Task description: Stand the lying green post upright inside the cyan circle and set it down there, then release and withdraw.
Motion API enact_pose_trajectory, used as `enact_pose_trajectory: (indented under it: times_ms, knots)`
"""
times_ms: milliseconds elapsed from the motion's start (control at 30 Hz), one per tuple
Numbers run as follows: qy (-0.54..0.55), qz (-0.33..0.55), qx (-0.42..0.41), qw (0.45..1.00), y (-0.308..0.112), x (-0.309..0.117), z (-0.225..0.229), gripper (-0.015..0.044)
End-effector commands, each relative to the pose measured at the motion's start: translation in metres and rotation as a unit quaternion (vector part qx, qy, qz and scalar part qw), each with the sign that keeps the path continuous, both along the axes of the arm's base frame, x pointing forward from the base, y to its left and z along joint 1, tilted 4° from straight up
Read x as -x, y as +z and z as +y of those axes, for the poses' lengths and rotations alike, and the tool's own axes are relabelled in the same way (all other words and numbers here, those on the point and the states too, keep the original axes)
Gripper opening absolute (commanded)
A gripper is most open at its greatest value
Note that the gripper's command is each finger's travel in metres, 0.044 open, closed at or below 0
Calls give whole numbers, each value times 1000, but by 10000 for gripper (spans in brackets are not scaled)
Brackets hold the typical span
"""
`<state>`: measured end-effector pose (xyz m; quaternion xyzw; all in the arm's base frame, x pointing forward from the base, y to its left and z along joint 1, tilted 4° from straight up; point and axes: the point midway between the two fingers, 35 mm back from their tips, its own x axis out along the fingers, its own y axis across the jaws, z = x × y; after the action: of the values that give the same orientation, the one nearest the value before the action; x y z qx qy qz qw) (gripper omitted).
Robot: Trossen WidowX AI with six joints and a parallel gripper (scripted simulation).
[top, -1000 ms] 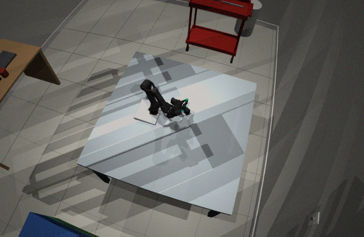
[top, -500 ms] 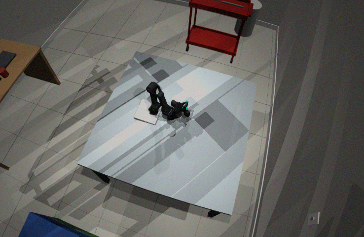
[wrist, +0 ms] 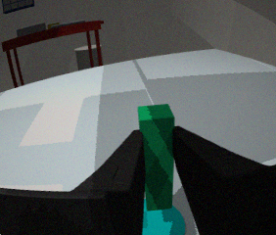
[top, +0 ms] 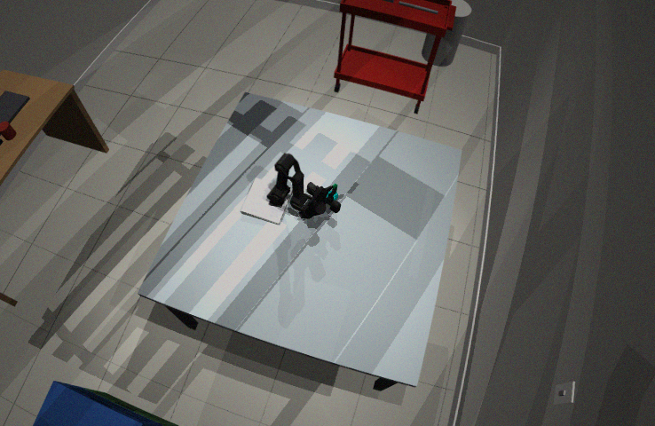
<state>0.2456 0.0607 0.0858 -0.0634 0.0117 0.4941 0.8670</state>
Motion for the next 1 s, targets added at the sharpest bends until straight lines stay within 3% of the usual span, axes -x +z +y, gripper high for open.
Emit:
enact_pose_trajectory:
  times_ms: [0, 967]
  knots:
    - [3, 2, -2, 1000, -8, 4, 2, 23]
    - [0, 2, -1, 1000, -34, 5, 3, 23]
